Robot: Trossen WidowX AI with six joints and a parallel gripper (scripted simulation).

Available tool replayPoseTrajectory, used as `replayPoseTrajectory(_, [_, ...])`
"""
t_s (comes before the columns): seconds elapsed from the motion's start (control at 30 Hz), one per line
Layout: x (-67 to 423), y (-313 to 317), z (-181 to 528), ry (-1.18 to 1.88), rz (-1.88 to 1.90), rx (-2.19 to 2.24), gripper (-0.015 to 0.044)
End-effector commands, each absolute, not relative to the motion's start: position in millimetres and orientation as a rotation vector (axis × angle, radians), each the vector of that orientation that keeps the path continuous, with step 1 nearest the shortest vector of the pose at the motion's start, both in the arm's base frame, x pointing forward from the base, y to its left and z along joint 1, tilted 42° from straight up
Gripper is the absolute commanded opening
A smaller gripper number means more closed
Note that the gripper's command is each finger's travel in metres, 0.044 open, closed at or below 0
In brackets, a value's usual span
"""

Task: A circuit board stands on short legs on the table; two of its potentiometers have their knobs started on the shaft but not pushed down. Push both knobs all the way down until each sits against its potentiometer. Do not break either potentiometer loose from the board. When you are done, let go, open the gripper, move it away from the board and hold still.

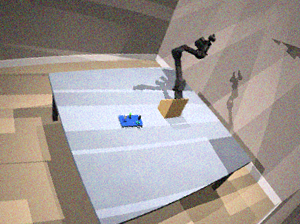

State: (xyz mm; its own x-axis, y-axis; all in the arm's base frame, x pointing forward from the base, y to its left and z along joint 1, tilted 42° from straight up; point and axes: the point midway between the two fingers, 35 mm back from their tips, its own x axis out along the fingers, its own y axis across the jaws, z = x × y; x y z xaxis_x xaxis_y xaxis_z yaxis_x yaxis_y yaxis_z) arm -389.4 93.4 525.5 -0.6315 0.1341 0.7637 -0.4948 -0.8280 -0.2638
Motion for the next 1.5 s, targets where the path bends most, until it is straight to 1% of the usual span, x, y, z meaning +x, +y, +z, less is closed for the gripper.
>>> replayPoseTrajectory(0.0, [-389,94,525,-0.655,2.468,1.096,0.0374])
replayPoseTrajectory(0.1, [-390,109,517,-0.669,2.478,1.03,0.0295])
replayPoseTrajectory(0.47, [-394,191,473,-0.641,2.448,0.694,0.0006])
replayPoseTrajectory(0.77, [-383,245,443,-0.463,2.43,0.531,0.0])
replayPoseTrajectory(0.93, [-369,278,429,-0.506,2.359,0.426,0.0])
replayPoseTrajectory(1.03, [-361,299,418,-0.468,2.329,0.371,0.0])
replayPoseTrajectory(1.47, [-292,398,361,-0.222,2.128,0.147,0.0])
